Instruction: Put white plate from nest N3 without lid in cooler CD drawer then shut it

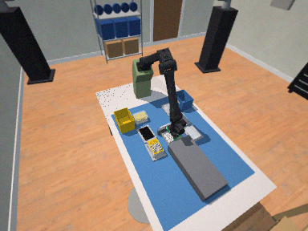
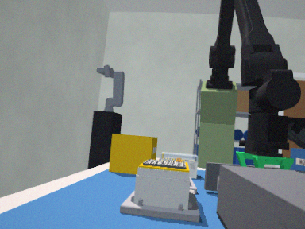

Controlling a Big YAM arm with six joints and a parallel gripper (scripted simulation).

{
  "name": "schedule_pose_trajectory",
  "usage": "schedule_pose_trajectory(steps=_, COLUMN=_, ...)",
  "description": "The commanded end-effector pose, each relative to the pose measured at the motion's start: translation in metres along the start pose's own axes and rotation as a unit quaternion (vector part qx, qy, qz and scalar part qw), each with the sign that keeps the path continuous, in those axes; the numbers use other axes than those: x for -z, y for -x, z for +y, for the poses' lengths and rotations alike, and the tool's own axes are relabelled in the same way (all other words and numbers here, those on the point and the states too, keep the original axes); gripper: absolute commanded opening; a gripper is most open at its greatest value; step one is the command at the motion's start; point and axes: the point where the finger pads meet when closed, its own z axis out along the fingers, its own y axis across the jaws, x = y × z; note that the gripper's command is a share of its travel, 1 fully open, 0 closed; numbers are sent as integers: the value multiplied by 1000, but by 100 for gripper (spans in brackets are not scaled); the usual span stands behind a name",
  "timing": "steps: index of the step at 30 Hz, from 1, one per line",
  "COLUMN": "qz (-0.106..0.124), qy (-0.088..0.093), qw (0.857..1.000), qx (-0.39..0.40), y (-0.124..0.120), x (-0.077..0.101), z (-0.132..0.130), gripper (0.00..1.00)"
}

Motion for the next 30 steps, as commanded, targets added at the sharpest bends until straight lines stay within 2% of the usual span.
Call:
schedule_pose_trajectory(steps=1, qz=-1, qy=-18, qw=1000, qx=0, y=-1, x=11, z=-18, gripper=0)
schedule_pose_trajectory(steps=12, qz=-1, qy=-18, qw=1000, qx=0, y=-1, x=11, z=-17, gripper=0)
schedule_pose_trajectory(steps=13, qz=0, qy=-25, qw=1000, qx=2, y=-3, x=11, z=-22, gripper=0)
schedule_pose_trajectory(steps=17, qz=0, qy=-15, qw=1000, qx=3, y=-2, x=-2, z=-14, gripper=0)
schedule_pose_trajectory(steps=30, qz=0, qy=-19, qw=1000, qx=3, y=-4, x=-4, z=-17, gripper=0)
